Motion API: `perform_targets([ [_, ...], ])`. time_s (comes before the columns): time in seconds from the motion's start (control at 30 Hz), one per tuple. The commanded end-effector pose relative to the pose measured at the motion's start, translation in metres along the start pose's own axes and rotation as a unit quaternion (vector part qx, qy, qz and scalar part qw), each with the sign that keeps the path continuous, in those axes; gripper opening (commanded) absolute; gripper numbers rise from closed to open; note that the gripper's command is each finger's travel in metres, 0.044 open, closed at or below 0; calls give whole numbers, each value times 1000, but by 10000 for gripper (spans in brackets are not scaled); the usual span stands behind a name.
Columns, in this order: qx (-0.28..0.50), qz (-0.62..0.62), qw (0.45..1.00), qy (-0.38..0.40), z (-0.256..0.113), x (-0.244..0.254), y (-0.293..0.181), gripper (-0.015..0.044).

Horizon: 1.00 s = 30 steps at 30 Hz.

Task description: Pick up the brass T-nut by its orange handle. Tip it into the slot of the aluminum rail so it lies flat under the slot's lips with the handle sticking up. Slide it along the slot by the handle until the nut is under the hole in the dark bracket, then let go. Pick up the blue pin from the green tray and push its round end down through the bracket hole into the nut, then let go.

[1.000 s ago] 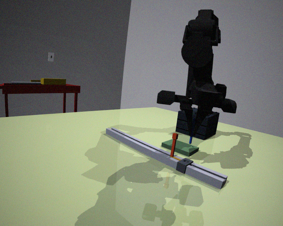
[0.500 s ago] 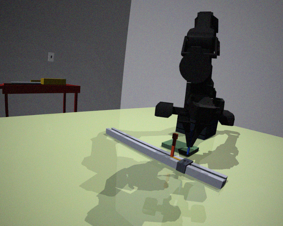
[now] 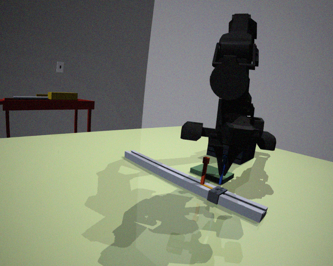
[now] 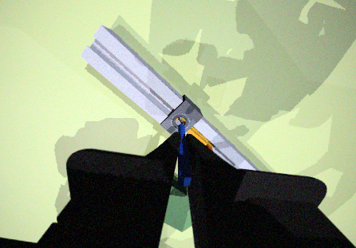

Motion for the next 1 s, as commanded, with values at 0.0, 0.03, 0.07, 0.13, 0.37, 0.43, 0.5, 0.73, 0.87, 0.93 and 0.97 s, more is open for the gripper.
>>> perform_targets([
  [0.0,0,0,1000,-3,-1,-1,-2,-150],
  [0.03,0,0,1000,-3,-1,0,-3,-150],
  [0.07,0,0,1000,-3,-1,0,-3,-150],
  [0.13,0,0,1000,-3,-1,1,-5,-150],
  [0.37,0,0,1000,-3,1,3,-8,-150],
  [0.43,0,0,1000,-3,2,3,-8,-150],
  [0.5,0,0,1000,-3,4,3,-8,-150],
  [0.73,0,0,1000,-3,11,3,-7,-150],
  [0.87,0,0,1000,-2,15,2,-6,-150],
  [0.93,0,1,1000,-2,17,2,-6,-150],
  [0.97,0,1,1000,-2,18,2,-6,-150],
])
Point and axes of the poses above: the point midway between the two fingers, 35 mm back from their tips, its own z axis out along the fingers, its own x axis across the jaws, y = z × x, the point moved 3 cm from there along -z, back along the fingers, and after that the axes turned 11 degrees about -z, right-handed, at the moved point
